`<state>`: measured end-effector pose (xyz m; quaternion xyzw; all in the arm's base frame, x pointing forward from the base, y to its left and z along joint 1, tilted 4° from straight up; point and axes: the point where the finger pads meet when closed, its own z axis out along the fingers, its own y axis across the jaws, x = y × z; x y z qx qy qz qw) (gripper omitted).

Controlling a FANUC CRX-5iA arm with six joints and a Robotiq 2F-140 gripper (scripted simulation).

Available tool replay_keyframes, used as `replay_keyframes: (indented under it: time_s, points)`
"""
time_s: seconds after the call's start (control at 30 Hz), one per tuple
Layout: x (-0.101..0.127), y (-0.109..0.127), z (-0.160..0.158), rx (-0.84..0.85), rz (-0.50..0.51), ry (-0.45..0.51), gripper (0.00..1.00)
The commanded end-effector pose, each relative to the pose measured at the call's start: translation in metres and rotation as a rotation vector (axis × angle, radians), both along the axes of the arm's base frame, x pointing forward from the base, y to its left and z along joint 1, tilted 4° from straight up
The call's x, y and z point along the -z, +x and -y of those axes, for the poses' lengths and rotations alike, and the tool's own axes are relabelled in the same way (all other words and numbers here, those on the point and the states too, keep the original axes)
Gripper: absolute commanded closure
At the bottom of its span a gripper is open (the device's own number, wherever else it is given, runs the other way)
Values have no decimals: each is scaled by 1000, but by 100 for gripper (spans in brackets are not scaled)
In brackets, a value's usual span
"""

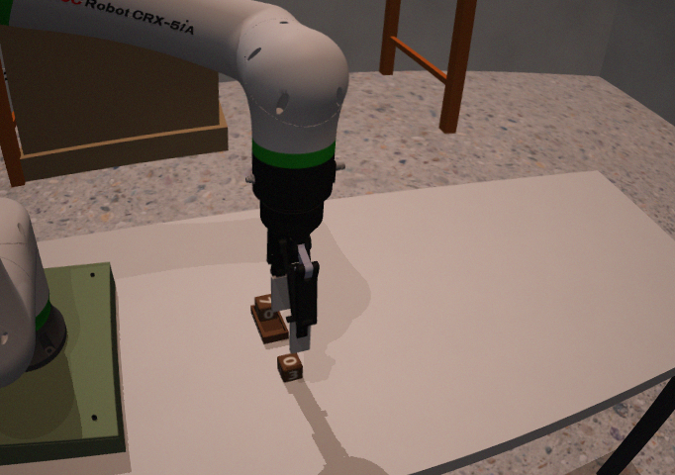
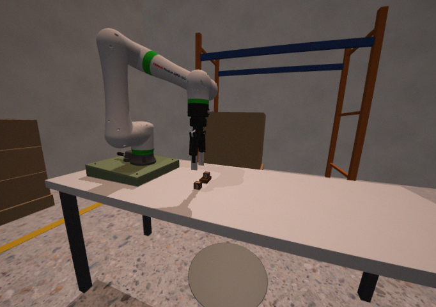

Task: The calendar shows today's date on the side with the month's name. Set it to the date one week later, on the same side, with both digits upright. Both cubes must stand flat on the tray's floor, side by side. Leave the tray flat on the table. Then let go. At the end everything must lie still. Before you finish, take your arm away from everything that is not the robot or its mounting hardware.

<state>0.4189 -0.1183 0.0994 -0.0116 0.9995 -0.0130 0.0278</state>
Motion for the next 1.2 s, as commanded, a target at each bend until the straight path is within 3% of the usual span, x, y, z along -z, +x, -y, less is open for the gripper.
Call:
replay_keyframes:
  time_s: [0.0, 0.53, 0.67, 0.77, 0.83, 1.17]
  points:
    - [0, 0, 0, 0, 0, 0, 0]
    - [0, 0, -1, -10, 0, -1, 0]
    - [0, 2, -17, -201, -5, -11, 0]
    - [0, 2, -17, -202, -5, -11, 0]
    - [0, 3, -29, -347, -9, -19, 0]
    - [1, 4, -54, -651, -17, -36, 0]
